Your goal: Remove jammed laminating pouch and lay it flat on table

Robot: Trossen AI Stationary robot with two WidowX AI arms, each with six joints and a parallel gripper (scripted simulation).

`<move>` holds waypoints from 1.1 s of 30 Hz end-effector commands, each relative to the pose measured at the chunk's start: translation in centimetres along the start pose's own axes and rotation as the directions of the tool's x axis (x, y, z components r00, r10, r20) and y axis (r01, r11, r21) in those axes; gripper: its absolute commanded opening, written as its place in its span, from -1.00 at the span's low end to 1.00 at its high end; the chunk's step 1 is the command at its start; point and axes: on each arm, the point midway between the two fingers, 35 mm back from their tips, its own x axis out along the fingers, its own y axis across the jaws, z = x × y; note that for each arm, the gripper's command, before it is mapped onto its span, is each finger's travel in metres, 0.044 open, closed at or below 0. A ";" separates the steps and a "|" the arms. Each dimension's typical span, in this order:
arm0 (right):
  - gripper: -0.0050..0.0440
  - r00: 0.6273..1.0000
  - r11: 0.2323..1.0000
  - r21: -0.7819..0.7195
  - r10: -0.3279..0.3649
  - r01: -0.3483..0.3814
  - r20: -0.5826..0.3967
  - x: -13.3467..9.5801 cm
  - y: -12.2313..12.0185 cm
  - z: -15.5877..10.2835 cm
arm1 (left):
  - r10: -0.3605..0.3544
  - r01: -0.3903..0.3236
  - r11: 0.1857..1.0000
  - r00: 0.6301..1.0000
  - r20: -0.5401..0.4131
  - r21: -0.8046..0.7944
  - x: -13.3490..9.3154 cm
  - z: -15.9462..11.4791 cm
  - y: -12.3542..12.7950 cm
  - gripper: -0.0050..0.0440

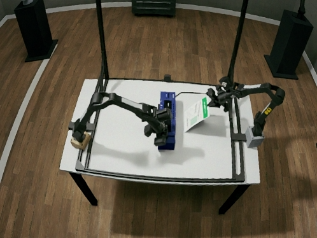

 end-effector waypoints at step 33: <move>-1.00 1.000 1.000 -0.001 0.004 -0.004 0.014 -13.0 0.1 6.2 | 0.011 -0.011 1.000 1.000 0.005 -0.005 -2.2 0.1 0.3 -1.00</move>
